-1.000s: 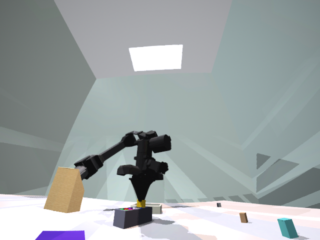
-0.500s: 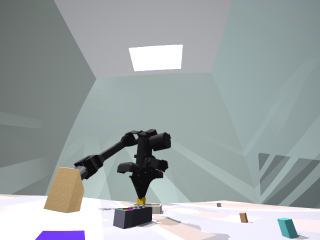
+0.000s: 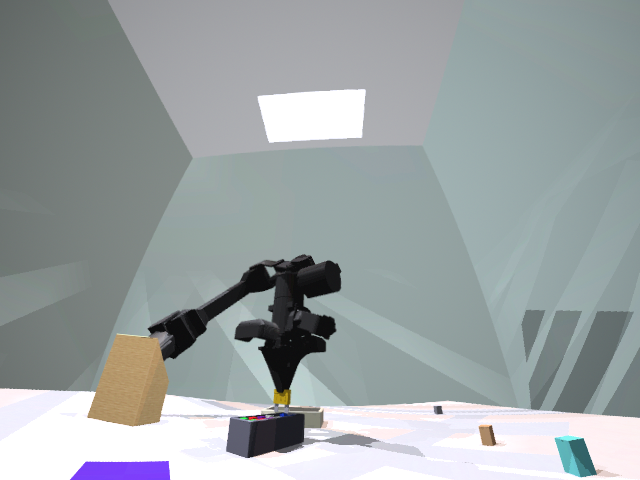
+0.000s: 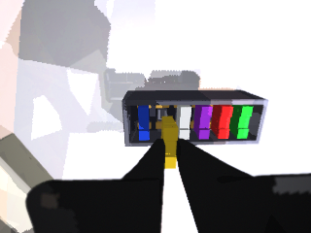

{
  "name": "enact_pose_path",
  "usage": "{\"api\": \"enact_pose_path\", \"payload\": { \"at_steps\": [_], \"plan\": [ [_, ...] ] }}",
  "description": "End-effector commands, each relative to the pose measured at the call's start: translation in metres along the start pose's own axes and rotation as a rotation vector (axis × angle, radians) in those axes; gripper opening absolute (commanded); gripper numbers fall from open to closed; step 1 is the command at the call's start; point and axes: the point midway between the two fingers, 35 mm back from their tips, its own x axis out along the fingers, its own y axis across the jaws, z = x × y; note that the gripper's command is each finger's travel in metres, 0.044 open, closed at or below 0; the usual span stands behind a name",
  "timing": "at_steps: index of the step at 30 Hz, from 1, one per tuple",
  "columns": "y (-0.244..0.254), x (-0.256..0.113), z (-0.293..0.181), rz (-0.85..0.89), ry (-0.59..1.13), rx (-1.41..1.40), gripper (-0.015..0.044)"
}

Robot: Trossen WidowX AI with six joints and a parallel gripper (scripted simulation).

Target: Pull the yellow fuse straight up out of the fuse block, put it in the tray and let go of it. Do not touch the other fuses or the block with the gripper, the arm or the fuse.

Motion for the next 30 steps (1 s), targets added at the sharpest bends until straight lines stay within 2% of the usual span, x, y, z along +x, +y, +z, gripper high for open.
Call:
{"api": "enact_pose_path", "payload": {
  "at_steps": [1,15,30],
  "plan": [
    [0.0,-0.006,0.001,-0.003,-0.004,-0.005,0.0],
    [0.004,-0.022,0.0,-0.005,-0.005,-0.004,0.0],
    [0.099,-0.023,-0.038,-0.019,-0.016,-0.001,0.0]
  ]
}}
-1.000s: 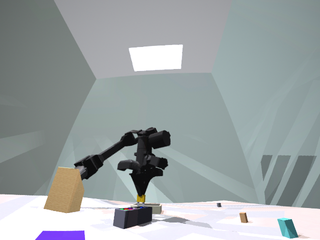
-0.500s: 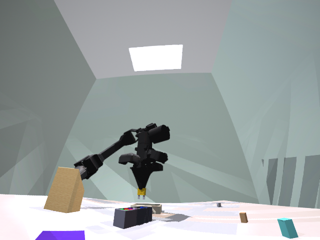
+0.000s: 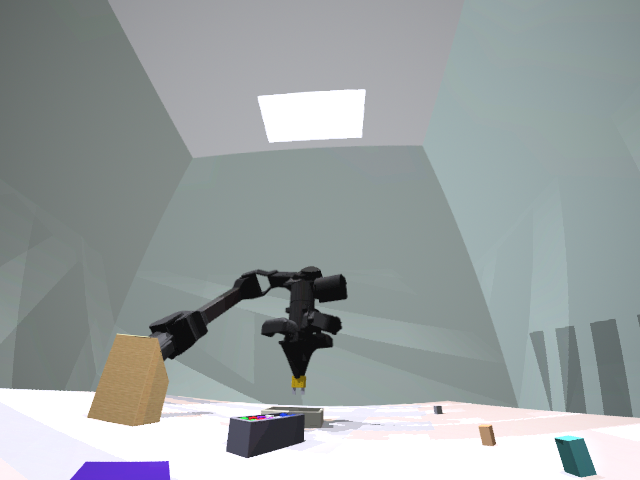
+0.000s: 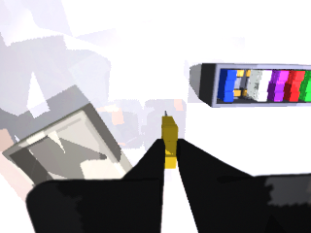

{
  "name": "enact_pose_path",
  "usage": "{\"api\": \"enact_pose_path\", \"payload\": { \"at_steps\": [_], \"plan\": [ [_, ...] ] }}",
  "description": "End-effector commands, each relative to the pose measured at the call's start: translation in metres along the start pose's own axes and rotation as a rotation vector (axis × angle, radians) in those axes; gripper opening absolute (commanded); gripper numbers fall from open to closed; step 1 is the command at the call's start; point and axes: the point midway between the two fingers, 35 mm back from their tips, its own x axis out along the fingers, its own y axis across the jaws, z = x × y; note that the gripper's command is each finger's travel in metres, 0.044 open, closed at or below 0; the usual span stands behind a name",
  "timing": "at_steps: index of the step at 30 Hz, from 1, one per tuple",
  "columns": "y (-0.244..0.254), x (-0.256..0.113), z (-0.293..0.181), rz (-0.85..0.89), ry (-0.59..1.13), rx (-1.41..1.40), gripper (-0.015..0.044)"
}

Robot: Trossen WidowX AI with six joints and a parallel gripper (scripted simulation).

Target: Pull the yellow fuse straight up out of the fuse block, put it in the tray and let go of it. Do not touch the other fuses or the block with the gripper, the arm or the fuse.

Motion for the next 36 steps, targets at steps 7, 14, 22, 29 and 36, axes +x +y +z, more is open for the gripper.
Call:
{"api": "enact_pose_path", "payload": {
  "at_steps": [7,14,22,29,36],
  "plan": [
    [0.054,-0.001,-0.038,0.012,0.004,0.001,0.0],
    [0.089,-0.002,-0.072,0.027,0.016,-0.001,0.0],
    [0.092,0.003,-0.076,0.028,0.017,-0.001,0.0],
    [0.092,0.015,-0.076,0.028,0.017,-0.001,0.0],
    [0.093,0.026,-0.076,0.029,0.017,-0.001,0.0]
  ]
}}
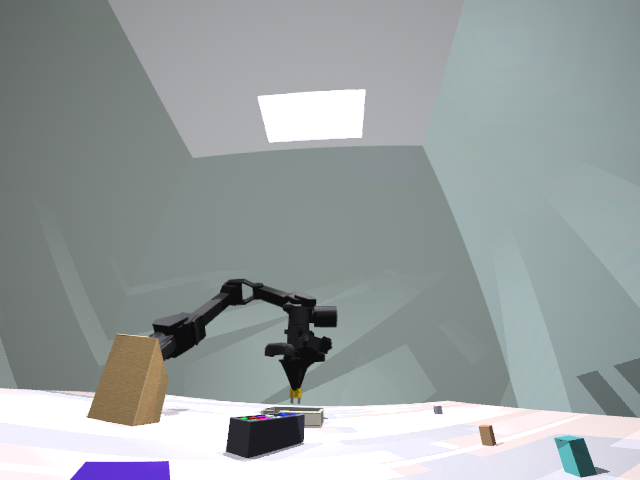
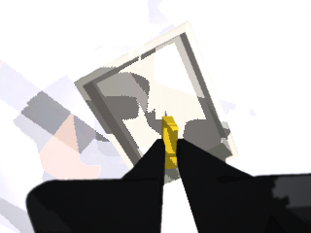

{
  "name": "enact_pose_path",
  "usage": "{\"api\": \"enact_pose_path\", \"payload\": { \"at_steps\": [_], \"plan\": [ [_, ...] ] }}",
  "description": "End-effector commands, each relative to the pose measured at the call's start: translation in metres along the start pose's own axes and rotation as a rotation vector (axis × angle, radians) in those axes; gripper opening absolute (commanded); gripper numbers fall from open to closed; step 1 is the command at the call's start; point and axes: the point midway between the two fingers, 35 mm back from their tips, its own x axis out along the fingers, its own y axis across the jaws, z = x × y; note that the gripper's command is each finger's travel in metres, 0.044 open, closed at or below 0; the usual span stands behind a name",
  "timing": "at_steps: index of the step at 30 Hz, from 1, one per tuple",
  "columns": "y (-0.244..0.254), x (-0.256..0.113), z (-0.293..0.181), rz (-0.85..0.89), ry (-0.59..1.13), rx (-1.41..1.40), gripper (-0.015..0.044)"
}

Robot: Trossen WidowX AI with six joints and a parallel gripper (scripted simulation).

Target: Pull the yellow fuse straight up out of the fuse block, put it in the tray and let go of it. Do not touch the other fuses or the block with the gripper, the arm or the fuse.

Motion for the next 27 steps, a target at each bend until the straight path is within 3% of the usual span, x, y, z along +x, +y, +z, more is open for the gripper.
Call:
{"api": "enact_pose_path", "payload": {
  "at_steps": [1,9,21,27],
  "plan": [
    [-0.001,0.006,-0.001,-0.001,0.003,0.006,0.0],
    [-0.001,0.016,-0.001,0.0,0.004,0.006,0.0],
    [0.0,0.014,-0.001,0.002,0.003,0.0,0.0315],
    [-0.001,-0.023,-0.001,-0.002,0.003,0.006,0.033]
  ]
}}
